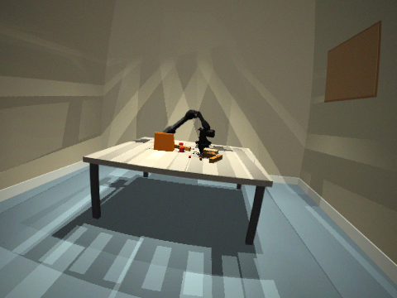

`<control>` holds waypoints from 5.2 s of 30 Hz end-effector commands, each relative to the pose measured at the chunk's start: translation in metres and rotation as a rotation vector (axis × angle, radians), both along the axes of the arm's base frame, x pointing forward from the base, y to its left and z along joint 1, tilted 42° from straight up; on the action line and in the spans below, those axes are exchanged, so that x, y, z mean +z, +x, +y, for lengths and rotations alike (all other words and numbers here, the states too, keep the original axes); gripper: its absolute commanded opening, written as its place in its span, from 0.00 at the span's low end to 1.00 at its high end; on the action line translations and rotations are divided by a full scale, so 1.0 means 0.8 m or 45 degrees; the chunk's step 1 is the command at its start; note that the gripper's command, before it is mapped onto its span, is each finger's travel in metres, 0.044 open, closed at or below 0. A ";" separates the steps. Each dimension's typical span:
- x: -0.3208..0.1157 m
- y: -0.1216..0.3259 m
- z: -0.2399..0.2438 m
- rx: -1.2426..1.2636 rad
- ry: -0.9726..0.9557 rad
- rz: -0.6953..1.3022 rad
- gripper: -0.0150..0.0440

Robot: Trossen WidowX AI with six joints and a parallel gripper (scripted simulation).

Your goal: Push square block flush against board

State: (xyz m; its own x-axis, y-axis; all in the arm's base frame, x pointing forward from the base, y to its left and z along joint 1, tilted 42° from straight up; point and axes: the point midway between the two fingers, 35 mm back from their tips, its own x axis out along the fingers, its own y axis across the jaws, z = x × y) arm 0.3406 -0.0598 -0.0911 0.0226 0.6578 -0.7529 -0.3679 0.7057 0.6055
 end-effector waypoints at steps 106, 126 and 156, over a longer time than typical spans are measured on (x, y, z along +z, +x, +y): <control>0.192 0.050 0.220 0.890 -0.006 -0.790 0.25; 0.175 0.045 0.201 0.890 -0.008 -0.788 0.25; 0.149 0.040 0.174 0.891 -0.011 -0.786 0.25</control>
